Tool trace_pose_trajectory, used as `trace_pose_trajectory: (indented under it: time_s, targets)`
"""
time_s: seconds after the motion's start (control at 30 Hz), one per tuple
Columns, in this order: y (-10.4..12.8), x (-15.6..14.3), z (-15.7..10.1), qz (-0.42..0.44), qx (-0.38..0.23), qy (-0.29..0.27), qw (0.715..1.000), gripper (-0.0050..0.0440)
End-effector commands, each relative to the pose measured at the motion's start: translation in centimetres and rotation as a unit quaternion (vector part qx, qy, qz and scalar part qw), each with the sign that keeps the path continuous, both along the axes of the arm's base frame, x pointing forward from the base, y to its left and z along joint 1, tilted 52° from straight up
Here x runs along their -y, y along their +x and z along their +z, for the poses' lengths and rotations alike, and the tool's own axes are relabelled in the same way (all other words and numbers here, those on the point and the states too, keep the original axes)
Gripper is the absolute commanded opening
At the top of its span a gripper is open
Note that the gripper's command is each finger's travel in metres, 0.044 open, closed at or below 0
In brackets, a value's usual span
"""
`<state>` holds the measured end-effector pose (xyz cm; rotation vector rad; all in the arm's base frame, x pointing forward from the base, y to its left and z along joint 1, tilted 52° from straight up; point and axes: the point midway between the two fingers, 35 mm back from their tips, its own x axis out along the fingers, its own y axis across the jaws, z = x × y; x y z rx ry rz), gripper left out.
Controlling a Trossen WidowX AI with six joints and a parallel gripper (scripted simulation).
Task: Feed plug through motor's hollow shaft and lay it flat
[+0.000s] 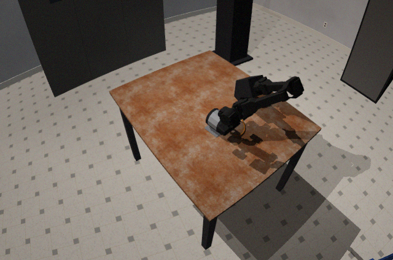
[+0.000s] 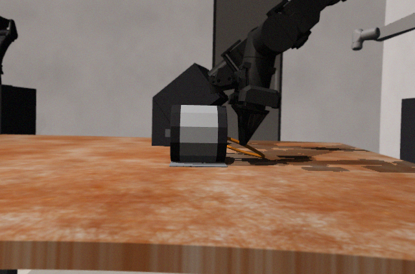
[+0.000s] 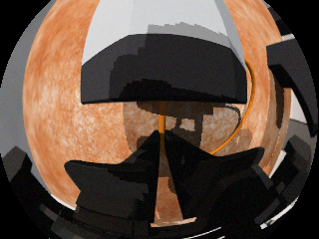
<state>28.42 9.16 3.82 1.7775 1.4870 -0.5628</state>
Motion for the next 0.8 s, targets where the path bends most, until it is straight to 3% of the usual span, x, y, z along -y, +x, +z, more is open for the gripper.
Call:
trace_pose_trajectory:
  time_s: [0.0, 0.2, 0.33, 0.5, 0.57, 0.63, 0.7, 0.77]
  targets:
    - [0.1, 0.5, -0.2, 0.000, -0.002, 0.000, 1.000, 0.0000]
    - [0.2, 0.8, -0.4, -0.001, -0.003, 0.000, 1.000, 0.0000]
    - [0.2, 0.6, -0.3, -0.003, -0.002, -0.001, 1.000, 0.0096]
    - [0.1, 0.7, -0.1, -0.002, -0.002, -0.001, 1.000, 0.0100]
    - [0.5, 1.0, 0.2, -0.006, 0.006, 0.001, 1.000, 0.0148]
    - [1.2, 2.2, 1.7, -0.017, 0.030, 0.005, 0.999, 0.0160]
    - [1.5, 0.9, 2.2, 0.044, 0.062, -0.005, 0.997, 0.0160]
    - [1.5, 0.9, 2.2, 0.044, 0.062, -0.005, 0.997, 0.0160]
